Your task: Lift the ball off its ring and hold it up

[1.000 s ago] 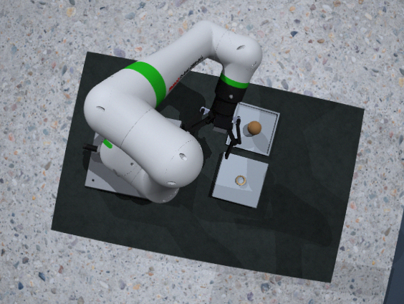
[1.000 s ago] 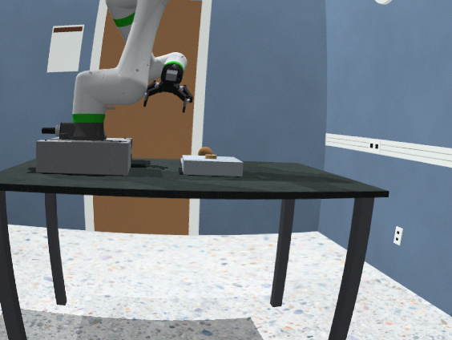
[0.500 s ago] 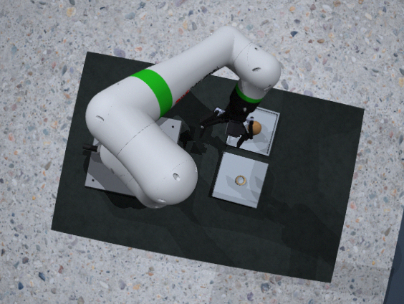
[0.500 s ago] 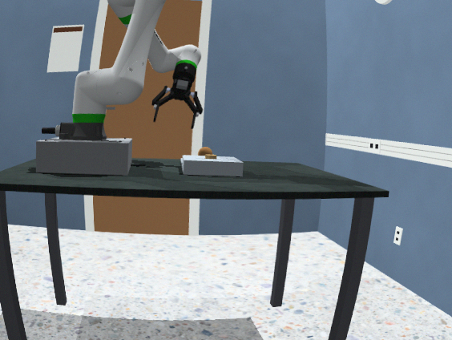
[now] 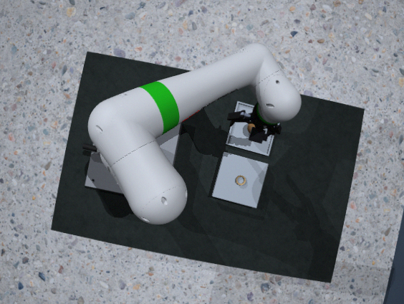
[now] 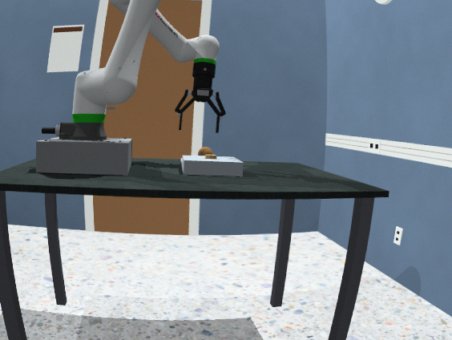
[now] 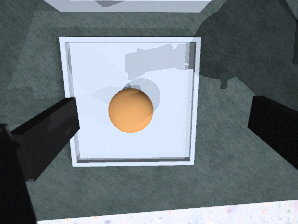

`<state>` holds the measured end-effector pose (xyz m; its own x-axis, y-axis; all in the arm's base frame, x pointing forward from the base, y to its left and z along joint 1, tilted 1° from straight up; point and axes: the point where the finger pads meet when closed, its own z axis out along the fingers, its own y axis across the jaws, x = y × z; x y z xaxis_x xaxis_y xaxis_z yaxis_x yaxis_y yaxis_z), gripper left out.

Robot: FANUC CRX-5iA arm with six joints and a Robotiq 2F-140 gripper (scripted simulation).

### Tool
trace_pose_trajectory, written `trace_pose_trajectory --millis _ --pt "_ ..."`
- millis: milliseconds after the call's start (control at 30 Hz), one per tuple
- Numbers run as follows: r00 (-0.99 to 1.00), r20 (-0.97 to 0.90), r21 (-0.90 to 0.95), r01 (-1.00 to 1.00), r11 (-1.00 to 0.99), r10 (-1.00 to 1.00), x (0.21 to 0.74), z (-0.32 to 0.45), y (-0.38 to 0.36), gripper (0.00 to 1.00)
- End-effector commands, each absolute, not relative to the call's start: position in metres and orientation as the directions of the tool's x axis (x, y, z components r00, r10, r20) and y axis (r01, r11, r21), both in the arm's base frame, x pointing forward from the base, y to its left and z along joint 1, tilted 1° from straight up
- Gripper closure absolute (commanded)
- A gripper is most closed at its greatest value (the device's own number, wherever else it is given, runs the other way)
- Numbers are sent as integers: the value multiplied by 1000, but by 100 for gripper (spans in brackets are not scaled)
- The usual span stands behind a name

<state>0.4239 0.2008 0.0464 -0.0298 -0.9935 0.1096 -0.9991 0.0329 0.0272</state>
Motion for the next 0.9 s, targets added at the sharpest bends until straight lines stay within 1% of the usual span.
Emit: trace_pose_trajectory --millis 0,233,333,433,500,567,867 --pt "-44 -4 -27 -999 44 -999 461 49 217 0" --pt "-44 -7 -29 -999 44 -999 462 48 217 0" --pt "-41 -7 -13 -999 41 -999 459 6 218 0" --pt "-40 -7 -9 -999 41 -999 458 -15 218 0" --pt "-40 -7 -9 -999 41 -999 457 -42 217 0" --pt "-40 -7 -9 -999 41 -999 457 -50 216 0" --pt "-40 -7 -9 -999 41 -999 457 -51 216 0"
